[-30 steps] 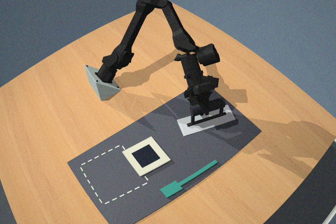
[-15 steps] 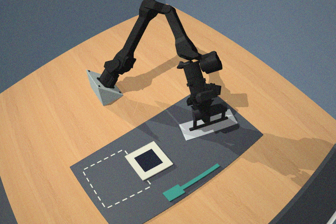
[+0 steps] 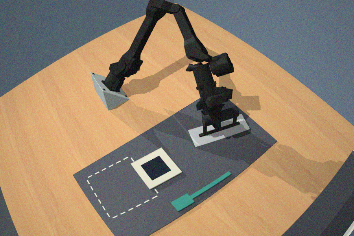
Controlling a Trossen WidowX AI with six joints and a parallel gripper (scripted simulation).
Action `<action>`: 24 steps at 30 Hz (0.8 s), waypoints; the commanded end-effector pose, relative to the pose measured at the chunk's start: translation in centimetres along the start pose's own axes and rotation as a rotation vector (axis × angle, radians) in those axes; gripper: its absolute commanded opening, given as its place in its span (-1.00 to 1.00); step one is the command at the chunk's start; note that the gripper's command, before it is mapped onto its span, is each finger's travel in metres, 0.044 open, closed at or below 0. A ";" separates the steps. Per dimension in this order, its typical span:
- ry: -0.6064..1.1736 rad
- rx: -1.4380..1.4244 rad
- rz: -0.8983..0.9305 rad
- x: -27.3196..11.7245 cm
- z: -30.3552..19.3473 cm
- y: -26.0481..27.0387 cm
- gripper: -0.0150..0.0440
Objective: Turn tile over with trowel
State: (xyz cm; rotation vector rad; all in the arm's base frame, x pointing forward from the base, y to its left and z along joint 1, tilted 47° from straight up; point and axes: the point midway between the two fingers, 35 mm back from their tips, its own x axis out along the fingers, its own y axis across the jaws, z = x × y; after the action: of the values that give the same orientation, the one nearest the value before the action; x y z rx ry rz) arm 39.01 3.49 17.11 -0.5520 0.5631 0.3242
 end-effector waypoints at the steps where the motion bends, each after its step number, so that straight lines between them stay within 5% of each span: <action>1: 0.000 0.001 -0.002 0.0 0.0 0.0 -0.49; 11: 0.003 -0.003 -0.001 -3.7 0.0 -4.5 -0.49; 24: -0.058 -0.010 0.019 -2.0 -2.3 -5.2 -0.49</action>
State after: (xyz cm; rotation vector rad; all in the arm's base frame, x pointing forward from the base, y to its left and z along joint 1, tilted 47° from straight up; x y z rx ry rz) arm 38.43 -0.87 20.40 -0.5521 0.5303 0.3518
